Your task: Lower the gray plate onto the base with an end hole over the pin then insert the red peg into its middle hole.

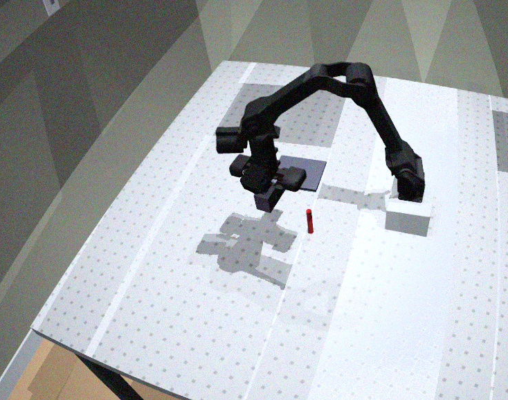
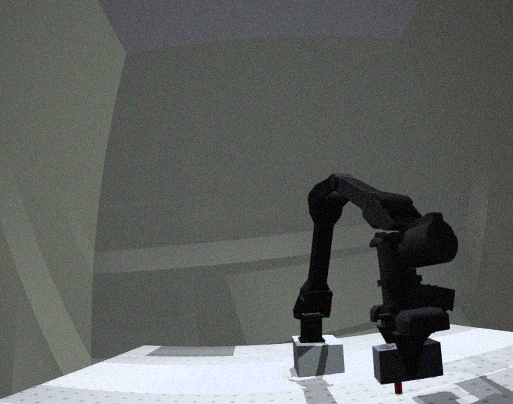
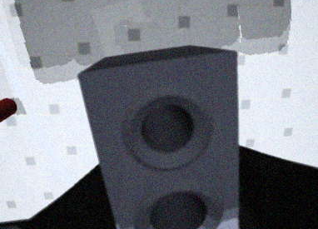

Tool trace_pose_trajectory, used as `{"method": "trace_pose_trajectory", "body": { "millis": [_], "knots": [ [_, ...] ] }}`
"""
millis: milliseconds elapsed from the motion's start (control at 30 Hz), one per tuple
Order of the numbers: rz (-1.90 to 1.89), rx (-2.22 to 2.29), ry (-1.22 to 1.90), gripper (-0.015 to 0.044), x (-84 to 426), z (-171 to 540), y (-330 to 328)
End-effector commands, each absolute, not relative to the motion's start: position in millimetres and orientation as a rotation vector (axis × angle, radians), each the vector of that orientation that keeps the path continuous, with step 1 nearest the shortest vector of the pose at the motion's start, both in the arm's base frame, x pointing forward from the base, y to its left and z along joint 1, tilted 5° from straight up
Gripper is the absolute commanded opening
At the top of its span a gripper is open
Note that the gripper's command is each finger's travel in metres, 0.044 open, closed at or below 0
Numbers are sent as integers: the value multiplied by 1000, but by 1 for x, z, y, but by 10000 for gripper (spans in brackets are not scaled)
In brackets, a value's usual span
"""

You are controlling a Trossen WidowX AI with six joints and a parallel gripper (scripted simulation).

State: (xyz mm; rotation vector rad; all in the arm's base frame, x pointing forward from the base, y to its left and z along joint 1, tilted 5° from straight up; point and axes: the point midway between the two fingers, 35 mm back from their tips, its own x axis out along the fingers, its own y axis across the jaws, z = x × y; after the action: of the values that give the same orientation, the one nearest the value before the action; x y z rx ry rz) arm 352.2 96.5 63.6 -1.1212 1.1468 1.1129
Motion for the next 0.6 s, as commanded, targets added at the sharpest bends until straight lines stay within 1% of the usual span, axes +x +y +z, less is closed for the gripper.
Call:
{"method": "trace_pose_trajectory", "body": {
  "millis": [0,567],
  "knots": [
    [1108,-1122,1135,0,353,80,97],
    [1107,-1120,1136,0,345,131,95]
  ]
}}
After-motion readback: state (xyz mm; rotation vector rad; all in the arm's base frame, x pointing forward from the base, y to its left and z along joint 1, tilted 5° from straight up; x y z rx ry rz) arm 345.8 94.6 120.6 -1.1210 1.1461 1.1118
